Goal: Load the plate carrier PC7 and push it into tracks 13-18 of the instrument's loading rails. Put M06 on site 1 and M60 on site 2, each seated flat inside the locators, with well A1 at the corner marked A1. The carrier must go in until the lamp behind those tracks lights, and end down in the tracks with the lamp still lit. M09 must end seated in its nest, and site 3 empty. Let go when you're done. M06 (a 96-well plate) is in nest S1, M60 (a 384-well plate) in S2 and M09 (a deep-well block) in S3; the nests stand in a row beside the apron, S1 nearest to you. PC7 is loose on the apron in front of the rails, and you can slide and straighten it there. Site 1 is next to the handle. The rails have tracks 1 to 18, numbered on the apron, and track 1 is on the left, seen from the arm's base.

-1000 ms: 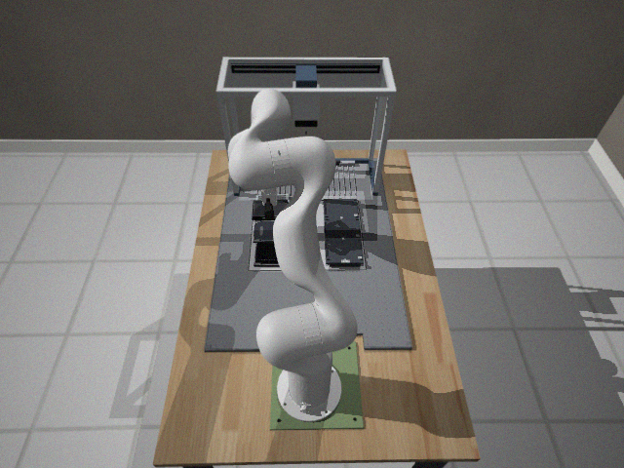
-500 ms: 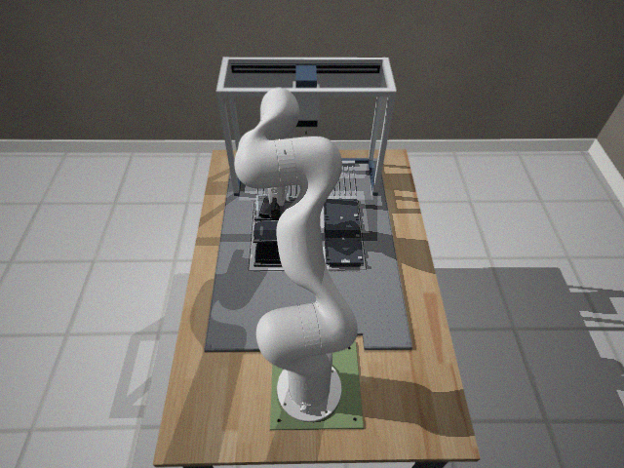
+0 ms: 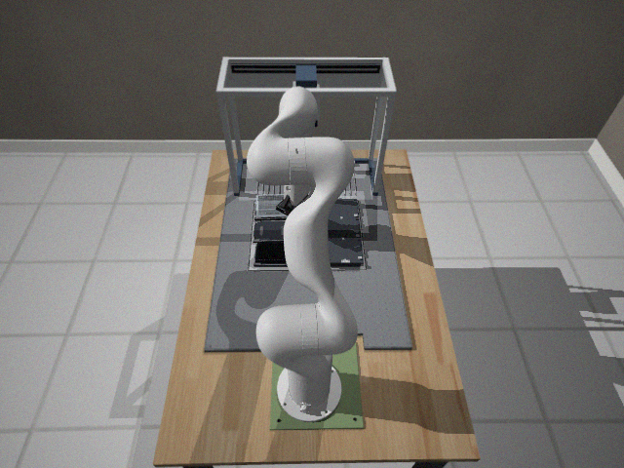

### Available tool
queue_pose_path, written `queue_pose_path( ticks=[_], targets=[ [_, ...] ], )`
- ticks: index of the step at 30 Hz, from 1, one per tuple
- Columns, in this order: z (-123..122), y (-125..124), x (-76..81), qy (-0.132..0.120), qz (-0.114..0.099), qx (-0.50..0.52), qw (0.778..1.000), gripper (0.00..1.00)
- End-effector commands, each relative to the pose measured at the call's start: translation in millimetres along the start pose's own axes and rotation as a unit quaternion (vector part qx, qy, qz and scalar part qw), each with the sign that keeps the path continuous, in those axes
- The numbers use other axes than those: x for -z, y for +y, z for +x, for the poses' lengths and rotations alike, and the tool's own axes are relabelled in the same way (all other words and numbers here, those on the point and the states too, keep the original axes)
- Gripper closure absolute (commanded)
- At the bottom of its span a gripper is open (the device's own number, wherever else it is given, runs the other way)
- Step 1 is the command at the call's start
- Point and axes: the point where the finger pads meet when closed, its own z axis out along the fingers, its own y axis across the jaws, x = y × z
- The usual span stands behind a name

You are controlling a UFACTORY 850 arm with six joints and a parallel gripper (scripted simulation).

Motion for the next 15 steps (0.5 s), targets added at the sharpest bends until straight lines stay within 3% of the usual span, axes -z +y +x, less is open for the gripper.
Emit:
queue_pose_path(
  ticks=[1,8,15],
  targets=[
    [-15,13,1.3,-0.002,-0.003,-0.067,0.998,1.0],
    [-35,28,1.4,-0.001,-0.003,-0.15,0.989,1.0],
    [-63,50,1.5,-0.001,-0.004,-0.264,0.964,1.0]
  ],
)
